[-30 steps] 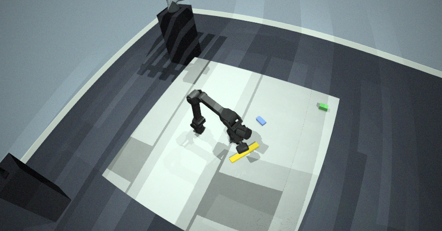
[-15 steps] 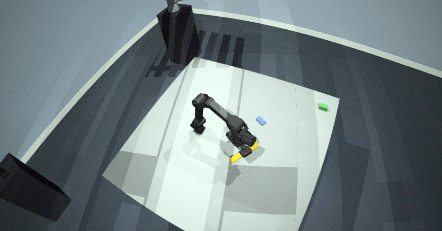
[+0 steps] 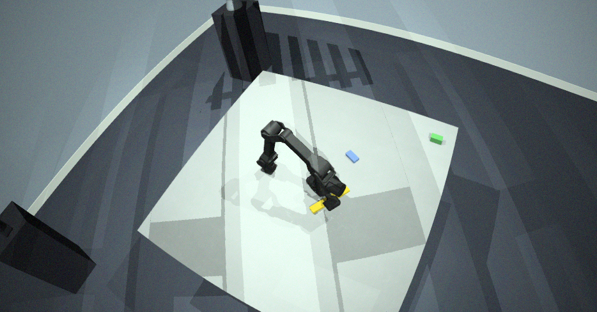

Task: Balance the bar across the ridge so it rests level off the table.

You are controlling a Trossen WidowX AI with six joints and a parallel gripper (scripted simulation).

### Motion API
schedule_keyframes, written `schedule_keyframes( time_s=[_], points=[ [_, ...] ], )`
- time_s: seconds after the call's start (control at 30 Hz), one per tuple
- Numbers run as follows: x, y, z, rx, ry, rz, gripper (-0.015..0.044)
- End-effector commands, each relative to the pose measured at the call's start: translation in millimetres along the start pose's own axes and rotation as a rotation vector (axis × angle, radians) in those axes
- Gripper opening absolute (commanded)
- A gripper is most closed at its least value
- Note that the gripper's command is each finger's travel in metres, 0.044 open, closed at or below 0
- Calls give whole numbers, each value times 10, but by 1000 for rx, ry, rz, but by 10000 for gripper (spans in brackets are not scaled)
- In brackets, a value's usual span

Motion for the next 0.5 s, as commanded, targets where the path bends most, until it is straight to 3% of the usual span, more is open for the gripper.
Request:
schedule_keyframes(
  time_s=[0.0,0.47],
  points=[
    [-5,-62,6,-3,4,-5,315],
    [-6,-251,9,-3,4,-5,315]
  ],
)
Point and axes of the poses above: the point midway between the two fingers, 35 mm back from their tips, its own y axis back along the fingers, its own z axis across the jaws, x = y × z, the point moved 4 cm from there along y, back along the fingers, and after that the axes turned 4 degrees about y, right-handed, at the moved point
